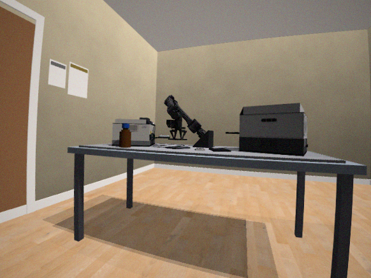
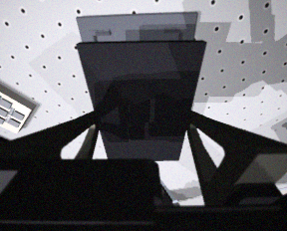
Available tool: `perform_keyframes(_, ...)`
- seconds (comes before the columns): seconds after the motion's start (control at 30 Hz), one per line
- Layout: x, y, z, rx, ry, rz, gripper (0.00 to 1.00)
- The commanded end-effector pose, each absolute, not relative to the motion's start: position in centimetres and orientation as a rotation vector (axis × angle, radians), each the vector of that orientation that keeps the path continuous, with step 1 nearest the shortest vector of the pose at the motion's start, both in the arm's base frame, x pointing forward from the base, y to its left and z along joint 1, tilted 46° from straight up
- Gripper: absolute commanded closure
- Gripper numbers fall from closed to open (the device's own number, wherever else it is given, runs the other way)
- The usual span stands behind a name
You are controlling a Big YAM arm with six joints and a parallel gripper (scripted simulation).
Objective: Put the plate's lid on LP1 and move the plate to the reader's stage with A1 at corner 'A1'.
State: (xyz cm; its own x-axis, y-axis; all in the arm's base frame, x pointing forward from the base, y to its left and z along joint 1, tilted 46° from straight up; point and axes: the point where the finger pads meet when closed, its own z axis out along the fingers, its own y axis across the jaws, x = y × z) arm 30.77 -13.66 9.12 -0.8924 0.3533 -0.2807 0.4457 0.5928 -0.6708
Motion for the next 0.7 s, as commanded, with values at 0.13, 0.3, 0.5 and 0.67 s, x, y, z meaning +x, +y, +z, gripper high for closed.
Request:
perform_keyframes(0.13, 31.1, -14.5, 8.5, 0.684, 2.701, -1.194, 0.15)
perform_keyframes(0.3, 30.4, -14.8, 8.1, 0.682, 2.707, -1.198, 0.15)
perform_keyframes(0.5, 31.3, -14.6, 8.5, 0.679, 2.694, -1.187, 0.15)
perform_keyframes(0.67, 31.8, -14.0, 8.9, 0.674, 2.686, -1.181, 0.15)
